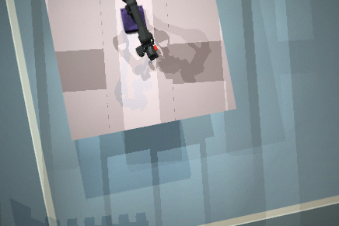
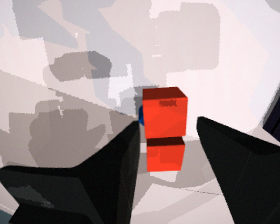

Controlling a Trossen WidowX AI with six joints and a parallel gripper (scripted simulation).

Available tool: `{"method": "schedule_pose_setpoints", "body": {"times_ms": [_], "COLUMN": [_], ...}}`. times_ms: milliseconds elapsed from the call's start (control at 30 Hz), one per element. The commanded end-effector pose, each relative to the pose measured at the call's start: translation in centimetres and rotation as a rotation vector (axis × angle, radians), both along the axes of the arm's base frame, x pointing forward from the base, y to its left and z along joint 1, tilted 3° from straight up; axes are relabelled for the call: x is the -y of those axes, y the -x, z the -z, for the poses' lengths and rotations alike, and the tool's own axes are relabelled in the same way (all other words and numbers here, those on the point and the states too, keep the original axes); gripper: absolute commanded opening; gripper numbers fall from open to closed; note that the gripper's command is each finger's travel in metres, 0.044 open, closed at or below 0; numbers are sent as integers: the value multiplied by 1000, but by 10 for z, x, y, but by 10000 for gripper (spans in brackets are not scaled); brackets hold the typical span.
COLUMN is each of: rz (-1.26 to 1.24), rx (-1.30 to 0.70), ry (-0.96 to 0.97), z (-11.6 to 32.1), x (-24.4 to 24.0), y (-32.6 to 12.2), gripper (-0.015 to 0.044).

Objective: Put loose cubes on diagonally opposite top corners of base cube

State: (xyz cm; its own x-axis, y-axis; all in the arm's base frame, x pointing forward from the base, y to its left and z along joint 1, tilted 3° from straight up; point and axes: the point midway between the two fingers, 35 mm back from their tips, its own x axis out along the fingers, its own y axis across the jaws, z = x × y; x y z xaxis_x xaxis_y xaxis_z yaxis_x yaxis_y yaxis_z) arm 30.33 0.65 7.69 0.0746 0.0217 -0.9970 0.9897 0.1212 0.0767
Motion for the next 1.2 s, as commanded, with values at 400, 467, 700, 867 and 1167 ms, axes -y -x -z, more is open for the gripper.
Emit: {"method": "schedule_pose_setpoints", "body": {"times_ms": [400, 467, 700, 867, 1167], "rz": [-1, -1, -1, -1, 2], "rx": [8, 8, 8, 8, 3], "ry": [0, 0, 0, 0, -1], "z": [-27, -30, -42, -47, -49], "x": [1, 1, 1, 1, -9], "y": [2, 2, 3, 3, 3], "gripper": [205, 205, 205, 205, 400]}}
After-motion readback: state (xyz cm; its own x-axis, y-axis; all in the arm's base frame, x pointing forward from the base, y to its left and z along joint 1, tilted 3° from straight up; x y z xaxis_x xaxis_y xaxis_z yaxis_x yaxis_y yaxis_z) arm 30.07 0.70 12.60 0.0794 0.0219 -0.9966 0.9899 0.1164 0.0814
